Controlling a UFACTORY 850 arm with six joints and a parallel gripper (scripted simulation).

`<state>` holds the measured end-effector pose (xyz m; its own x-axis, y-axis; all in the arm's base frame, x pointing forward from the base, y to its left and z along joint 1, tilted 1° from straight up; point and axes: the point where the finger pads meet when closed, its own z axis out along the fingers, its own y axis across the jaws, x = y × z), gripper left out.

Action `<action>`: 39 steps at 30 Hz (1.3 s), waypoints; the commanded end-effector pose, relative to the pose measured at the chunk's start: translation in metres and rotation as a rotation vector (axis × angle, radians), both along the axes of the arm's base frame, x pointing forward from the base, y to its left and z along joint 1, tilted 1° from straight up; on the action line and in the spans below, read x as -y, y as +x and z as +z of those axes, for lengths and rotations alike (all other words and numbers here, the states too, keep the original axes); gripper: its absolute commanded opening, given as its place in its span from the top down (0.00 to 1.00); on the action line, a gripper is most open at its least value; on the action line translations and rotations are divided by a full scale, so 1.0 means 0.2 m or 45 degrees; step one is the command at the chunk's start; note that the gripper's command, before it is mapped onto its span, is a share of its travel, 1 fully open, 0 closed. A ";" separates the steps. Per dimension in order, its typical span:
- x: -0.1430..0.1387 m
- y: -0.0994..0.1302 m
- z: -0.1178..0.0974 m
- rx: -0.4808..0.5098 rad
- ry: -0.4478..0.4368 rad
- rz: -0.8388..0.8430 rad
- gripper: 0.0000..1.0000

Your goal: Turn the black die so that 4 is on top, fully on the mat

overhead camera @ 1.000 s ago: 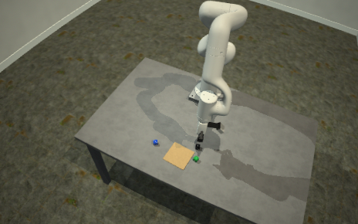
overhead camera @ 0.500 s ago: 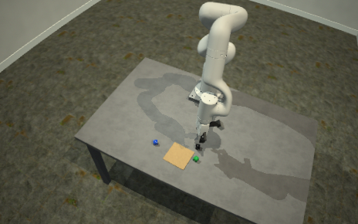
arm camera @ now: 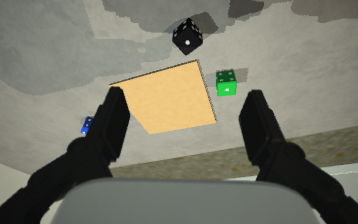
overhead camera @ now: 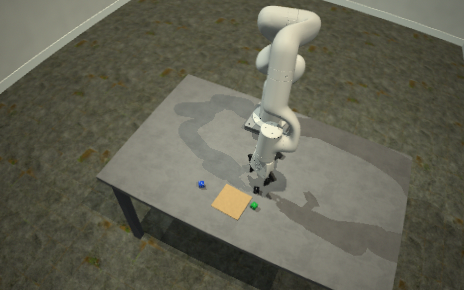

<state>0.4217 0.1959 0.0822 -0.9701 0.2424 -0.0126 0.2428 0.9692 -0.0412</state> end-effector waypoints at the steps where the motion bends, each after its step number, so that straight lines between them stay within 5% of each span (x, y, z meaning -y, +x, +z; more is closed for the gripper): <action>1: 0.00 0.00 -0.02 -0.025 0.028 0.193 0.00; 11: 0.00 -0.01 -0.08 -0.041 0.030 0.706 0.00; 22: 0.01 -0.01 -0.11 -0.048 0.031 0.929 0.00; 23: 0.01 -0.01 -0.11 -0.048 0.031 0.929 0.58; 39: 0.01 -0.01 -0.11 -0.048 0.031 0.929 0.58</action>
